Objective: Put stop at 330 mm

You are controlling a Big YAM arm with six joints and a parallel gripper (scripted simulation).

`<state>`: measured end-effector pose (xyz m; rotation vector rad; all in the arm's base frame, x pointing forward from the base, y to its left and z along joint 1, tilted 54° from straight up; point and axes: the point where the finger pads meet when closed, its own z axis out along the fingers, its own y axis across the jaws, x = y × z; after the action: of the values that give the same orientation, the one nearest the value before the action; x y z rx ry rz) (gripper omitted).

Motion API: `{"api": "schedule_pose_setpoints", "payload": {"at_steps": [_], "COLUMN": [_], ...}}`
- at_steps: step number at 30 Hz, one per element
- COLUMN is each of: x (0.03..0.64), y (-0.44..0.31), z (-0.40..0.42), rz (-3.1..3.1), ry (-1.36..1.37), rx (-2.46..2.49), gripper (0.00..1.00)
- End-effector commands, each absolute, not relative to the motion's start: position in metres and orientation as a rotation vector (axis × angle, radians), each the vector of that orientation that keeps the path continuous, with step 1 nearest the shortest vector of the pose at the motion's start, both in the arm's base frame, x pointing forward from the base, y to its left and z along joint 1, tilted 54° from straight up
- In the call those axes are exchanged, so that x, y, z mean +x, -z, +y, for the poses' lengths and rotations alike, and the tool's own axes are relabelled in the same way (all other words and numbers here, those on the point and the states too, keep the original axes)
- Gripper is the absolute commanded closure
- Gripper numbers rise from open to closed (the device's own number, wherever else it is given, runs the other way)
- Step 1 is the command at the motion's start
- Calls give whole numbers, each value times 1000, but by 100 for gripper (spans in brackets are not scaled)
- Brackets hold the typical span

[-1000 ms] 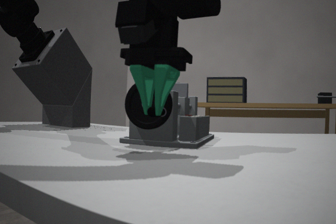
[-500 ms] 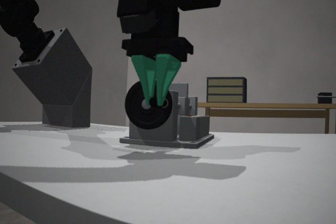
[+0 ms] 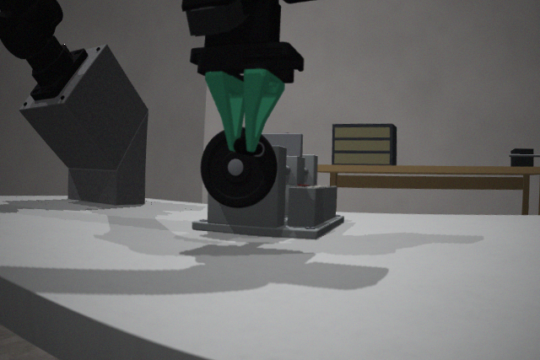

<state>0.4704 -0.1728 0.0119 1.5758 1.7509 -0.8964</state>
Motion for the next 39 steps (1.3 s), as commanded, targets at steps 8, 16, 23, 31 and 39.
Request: {"api": "schedule_pose_setpoints", "payload": {"at_steps": [8,16,23,31,39], "x": [466,455,453,434,433], "y": [-29,-32,-31,-27,-27], "z": [-144,-142,-145,-160,-167], "rz": [1759,1758,1757,1762,1741], "ry": [846,847,834,864,854], "rx": [1541,1542,1533,1547,1561], "gripper": [94,94,94,94,94]}}
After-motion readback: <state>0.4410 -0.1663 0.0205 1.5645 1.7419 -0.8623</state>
